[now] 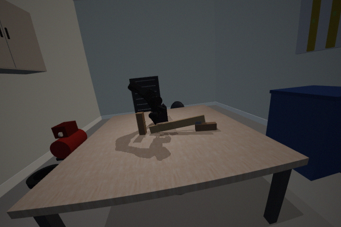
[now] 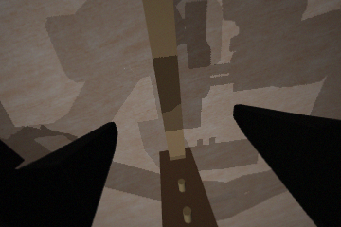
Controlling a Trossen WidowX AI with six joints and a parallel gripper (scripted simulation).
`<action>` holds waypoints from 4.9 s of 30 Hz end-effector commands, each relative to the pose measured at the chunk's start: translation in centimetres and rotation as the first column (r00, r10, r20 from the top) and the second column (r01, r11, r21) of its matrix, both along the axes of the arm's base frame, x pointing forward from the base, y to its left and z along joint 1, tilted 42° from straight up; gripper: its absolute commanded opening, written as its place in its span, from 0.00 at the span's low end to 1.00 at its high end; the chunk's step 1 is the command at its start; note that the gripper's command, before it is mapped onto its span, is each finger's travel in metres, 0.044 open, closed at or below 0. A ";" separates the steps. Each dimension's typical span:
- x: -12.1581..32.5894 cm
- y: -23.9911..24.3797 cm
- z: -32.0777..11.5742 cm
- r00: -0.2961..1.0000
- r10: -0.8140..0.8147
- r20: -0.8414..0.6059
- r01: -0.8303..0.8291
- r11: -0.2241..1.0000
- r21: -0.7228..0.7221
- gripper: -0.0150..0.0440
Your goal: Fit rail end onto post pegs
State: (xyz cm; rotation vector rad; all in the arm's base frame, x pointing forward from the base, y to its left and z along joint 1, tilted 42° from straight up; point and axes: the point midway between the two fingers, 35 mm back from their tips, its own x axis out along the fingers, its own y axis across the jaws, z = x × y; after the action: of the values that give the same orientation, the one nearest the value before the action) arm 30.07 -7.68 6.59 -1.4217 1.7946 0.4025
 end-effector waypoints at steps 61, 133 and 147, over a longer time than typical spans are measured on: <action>-0.5 -4.6 -5.3 1.000 0.009 -0.014 -0.009 1.000 -0.002 0.34; -0.1 -2.7 -3.2 1.000 0.009 -0.013 -0.009 1.000 0.000 0.25; -0.1 -2.3 -2.7 1.000 0.009 -0.013 -0.009 1.000 0.000 0.25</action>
State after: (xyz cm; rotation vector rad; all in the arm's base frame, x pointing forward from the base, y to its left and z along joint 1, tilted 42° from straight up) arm 29.81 -10.37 3.67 -1.4316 1.8135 0.4152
